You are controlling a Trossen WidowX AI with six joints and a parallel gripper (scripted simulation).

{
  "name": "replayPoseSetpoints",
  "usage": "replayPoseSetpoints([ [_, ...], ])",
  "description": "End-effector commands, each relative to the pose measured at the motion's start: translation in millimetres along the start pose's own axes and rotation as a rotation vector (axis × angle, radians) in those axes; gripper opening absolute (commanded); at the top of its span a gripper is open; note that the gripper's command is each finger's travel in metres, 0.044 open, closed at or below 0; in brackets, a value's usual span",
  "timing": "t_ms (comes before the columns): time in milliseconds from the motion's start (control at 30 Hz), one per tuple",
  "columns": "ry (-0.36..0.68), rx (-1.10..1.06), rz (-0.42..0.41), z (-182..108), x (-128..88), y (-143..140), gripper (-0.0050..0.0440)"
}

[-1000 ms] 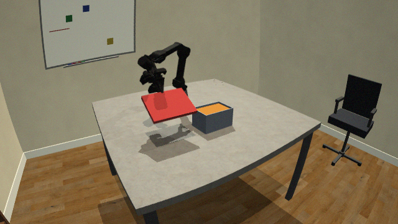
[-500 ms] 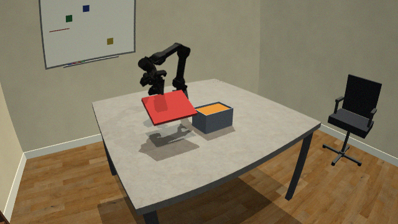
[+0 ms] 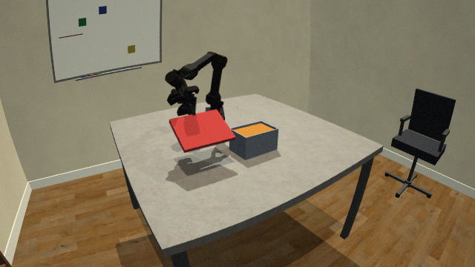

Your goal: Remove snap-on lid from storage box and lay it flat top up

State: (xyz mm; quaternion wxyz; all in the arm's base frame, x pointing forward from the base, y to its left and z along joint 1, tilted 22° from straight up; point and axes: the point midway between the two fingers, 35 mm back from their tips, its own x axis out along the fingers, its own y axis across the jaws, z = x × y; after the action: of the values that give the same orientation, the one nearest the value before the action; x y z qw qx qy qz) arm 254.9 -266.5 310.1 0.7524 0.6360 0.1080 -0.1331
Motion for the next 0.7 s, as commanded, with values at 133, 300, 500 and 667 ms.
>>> replayPoseSetpoints([
  [133,0.002,0.006,0.003,0,5,-6,-0.005],
  [300,0.002,0.006,0.003,0,8,-9,-0.005],
  [500,0.002,0.006,0.003,0,11,-13,-0.005],
  [667,0.002,0.006,0.003,0,14,-16,-0.005],
])
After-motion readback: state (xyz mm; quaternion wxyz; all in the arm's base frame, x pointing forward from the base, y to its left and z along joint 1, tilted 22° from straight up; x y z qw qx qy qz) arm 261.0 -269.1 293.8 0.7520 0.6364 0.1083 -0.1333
